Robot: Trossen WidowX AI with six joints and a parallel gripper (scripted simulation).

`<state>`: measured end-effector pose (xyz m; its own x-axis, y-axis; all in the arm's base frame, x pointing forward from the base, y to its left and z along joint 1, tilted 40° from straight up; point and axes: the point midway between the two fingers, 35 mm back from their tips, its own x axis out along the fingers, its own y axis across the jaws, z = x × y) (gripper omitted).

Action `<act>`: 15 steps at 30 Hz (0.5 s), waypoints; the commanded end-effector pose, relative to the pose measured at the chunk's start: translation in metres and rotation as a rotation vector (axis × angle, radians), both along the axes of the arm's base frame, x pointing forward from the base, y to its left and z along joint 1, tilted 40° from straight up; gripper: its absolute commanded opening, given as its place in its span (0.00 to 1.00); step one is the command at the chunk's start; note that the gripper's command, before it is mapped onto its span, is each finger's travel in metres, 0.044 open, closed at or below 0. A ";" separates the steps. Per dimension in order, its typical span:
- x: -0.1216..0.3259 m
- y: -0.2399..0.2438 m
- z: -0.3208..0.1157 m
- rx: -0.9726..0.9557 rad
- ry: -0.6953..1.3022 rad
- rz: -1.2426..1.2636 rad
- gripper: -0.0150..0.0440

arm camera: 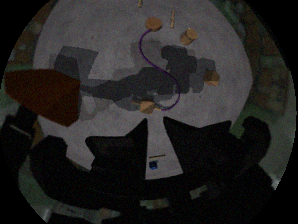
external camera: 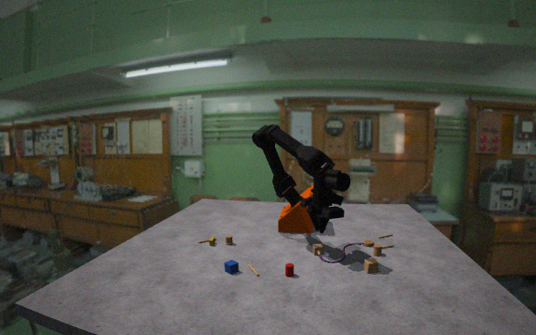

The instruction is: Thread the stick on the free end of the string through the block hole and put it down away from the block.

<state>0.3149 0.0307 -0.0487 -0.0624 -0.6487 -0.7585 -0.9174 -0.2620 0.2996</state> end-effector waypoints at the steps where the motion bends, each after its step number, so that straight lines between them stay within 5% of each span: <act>1: -0.016 0.003 0.004 -0.032 -0.534 -0.636 0.46; 15: -0.031 0.002 0.006 -0.093 -1.044 -1.260 0.46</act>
<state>0.2981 0.0292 -0.0481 -0.0768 -0.6510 -0.7552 -0.8942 0.3799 -0.2366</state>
